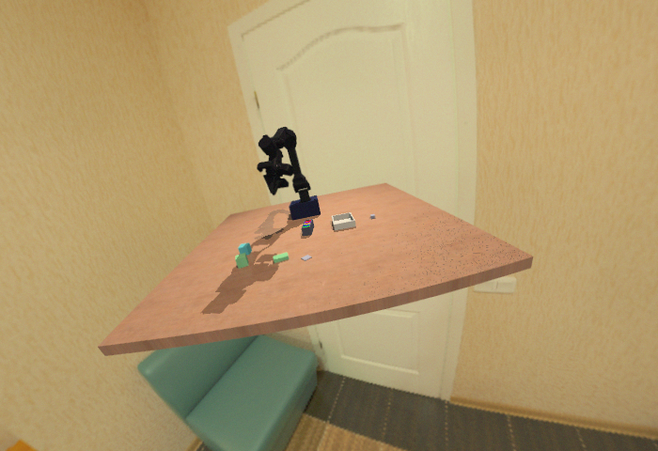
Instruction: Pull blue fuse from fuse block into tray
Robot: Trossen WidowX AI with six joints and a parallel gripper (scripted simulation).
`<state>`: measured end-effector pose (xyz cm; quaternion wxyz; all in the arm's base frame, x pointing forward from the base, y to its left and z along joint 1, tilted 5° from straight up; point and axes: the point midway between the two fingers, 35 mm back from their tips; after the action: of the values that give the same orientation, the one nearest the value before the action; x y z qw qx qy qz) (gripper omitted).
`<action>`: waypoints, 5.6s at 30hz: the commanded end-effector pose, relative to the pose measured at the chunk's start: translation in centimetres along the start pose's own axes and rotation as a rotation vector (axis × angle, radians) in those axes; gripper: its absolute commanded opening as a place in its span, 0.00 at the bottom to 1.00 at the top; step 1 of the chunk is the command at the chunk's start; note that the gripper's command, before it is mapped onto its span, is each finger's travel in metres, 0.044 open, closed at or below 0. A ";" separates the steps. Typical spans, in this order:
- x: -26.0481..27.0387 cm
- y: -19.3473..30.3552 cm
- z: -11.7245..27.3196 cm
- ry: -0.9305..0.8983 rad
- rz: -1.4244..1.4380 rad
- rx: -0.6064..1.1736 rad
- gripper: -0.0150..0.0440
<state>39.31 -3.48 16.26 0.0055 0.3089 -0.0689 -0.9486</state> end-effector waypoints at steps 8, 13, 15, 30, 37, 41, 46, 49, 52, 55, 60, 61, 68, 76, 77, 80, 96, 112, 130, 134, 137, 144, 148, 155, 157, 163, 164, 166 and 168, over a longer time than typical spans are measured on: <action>14.4 -8.5 -5.6 -0.584 0.070 -0.119 0.37; 16.3 -9.5 -5.7 -0.660 0.082 -0.119 0.37; 16.3 -9.5 -5.7 -0.660 0.082 -0.119 0.37; 17.2 -9.5 -6.7 -0.661 0.082 -0.119 0.37; 17.6 -9.4 -7.2 -0.661 0.082 -0.118 0.37; 17.9 -9.4 -7.5 -0.661 0.082 -0.118 0.37; 18.2 -9.3 -7.9 -0.661 0.082 -0.118 0.37; 18.4 -9.3 -8.0 -0.661 0.082 -0.118 0.37; 18.4 -9.3 -8.1 -0.661 0.082 -0.118 0.37; 18.4 -9.3 -8.1 -0.661 0.082 -0.118 0.37; 18.4 -9.3 -8.1 -0.661 0.082 -0.118 0.37; 18.4 -9.3 -8.1 -0.661 0.082 -0.118 0.37; 18.7 -9.3 -8.4 -0.661 0.082 -0.118 0.37; 19.0 -9.4 -8.8 -0.661 0.082 -0.118 0.37; 19.0 -9.4 -8.8 -0.661 0.082 -0.118 0.37; 19.0 -9.4 -8.8 -0.661 0.082 -0.118 0.37; 18.9 -9.3 -8.8 -0.660 0.080 -0.113 0.25; 18.3 -9.3 -8.2 -0.660 0.080 -0.114 0.25; 17.8 -9.2 -7.5 -0.660 0.081 -0.116 0.25; 17.7 -9.2 -7.4 -0.660 0.081 -0.116 0.25; 17.6 -9.2 -7.2 -0.660 0.081 -0.116 0.25; 17.4 -9.1 -7.0 -0.660 0.081 -0.116 0.25; 17.2 -9.1 -6.8 -0.660 0.081 -0.117 0.25; 17.0 -9.1 -6.5 -0.660 0.081 -0.117 0.25; 17.0 -9.1 -6.5 -0.660 0.082 -0.117 0.25; 16.8 -9.1 -6.2 -0.660 0.082 -0.118 0.25; 16.8 -9.1 -6.2 -0.660 0.082 -0.118 0.25; 16.7 -9.1 -6.1 -0.660 0.082 -0.118 0.25; 16.7 -9.1 -6.0 -0.660 0.082 -0.118 0.25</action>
<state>29.38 3.73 0.08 0.0395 -0.0232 -0.0267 -0.9986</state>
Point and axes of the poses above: the point midway between the two fingers, 35 mm back from their tips, its own z axis back along the fingers, its own x axis across the jaws, y = z × x, and after that the axes turned 5 degrees about z, right-handed
